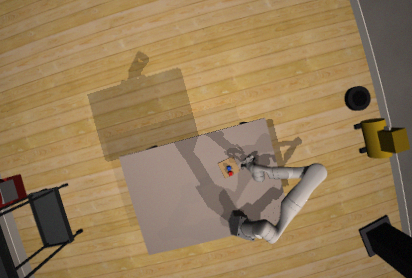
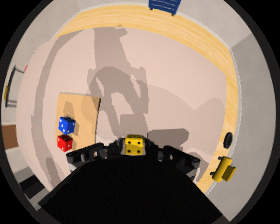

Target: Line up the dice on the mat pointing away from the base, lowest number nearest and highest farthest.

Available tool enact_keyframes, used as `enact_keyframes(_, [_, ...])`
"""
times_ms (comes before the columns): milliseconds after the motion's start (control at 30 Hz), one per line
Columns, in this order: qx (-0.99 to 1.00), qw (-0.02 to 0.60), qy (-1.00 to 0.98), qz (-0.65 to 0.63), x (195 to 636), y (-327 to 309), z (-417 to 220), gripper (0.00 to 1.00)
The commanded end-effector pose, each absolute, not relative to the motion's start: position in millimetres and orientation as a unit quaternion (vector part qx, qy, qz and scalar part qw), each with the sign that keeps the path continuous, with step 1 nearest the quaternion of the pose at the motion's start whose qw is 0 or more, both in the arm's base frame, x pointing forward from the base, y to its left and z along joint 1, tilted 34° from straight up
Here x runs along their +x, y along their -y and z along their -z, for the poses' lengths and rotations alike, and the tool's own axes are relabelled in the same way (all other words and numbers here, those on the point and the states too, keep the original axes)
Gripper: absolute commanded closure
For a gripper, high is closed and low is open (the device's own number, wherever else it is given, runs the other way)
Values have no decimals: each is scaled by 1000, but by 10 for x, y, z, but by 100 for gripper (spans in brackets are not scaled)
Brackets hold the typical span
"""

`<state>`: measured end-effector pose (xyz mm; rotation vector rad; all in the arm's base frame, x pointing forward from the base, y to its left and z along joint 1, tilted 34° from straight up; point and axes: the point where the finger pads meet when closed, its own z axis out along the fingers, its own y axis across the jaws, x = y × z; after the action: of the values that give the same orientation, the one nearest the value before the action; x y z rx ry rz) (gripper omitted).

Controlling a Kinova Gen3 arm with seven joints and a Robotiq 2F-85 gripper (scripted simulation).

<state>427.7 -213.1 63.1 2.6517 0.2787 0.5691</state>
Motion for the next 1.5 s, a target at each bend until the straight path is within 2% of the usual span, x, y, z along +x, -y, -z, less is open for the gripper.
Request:
enact_keyframes(0, [951, 208, -97, -205, 4290, 2148, -627, 54])
enact_keyframes(933, [951, 208, -97, -205, 4290, 2148, -627, 54])
enact_keyframes(967, [951, 208, -97, -205, 4290, 2148, -627, 74])
enact_keyframes(1467, [951, 208, -97, -205, 4290, 2148, -627, 74])
